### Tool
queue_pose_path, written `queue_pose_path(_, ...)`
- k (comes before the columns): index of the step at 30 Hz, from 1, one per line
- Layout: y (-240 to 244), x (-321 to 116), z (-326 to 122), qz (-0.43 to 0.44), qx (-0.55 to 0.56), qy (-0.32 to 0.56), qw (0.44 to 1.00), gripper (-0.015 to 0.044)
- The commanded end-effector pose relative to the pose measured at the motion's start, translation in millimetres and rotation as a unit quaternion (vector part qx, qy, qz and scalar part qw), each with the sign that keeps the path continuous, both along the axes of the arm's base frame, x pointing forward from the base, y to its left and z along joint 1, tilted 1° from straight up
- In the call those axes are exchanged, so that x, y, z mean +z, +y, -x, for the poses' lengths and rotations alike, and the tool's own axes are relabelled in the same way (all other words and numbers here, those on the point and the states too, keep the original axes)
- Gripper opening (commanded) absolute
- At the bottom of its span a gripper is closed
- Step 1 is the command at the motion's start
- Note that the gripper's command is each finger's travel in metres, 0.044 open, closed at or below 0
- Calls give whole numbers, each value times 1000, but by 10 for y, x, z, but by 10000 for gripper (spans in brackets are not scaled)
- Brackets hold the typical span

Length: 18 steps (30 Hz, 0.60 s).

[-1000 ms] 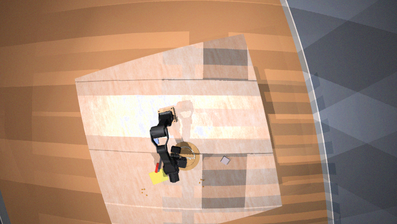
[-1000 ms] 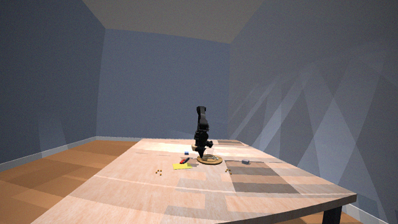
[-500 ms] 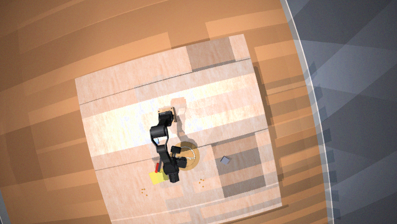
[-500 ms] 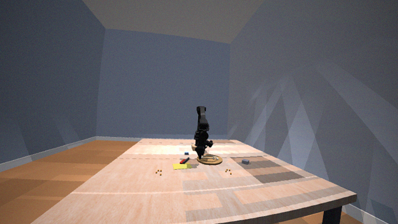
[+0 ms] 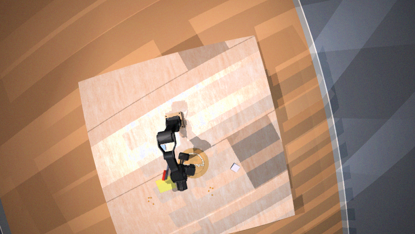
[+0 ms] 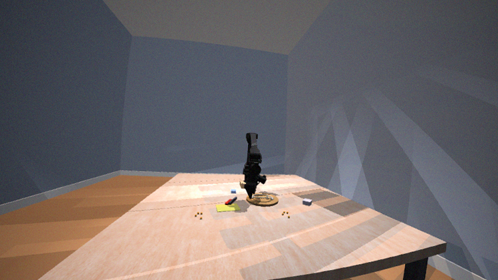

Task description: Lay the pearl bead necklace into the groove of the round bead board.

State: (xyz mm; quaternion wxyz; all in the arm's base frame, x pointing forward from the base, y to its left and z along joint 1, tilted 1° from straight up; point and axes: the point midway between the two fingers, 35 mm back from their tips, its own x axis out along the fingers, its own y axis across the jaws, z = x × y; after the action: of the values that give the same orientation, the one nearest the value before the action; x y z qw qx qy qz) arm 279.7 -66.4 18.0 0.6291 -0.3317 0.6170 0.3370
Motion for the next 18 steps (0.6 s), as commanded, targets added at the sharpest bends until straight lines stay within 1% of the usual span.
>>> queue_pose_path(1, -2, 2, 4, 1, 2, 1, 1000, 440)
queue_pose_path(10, -2, 2, 4, 1, 2, 1, 1000, 440)
queue_pose_path(18, 106, 323, -23, 1, 25, 1, 1000, 230)
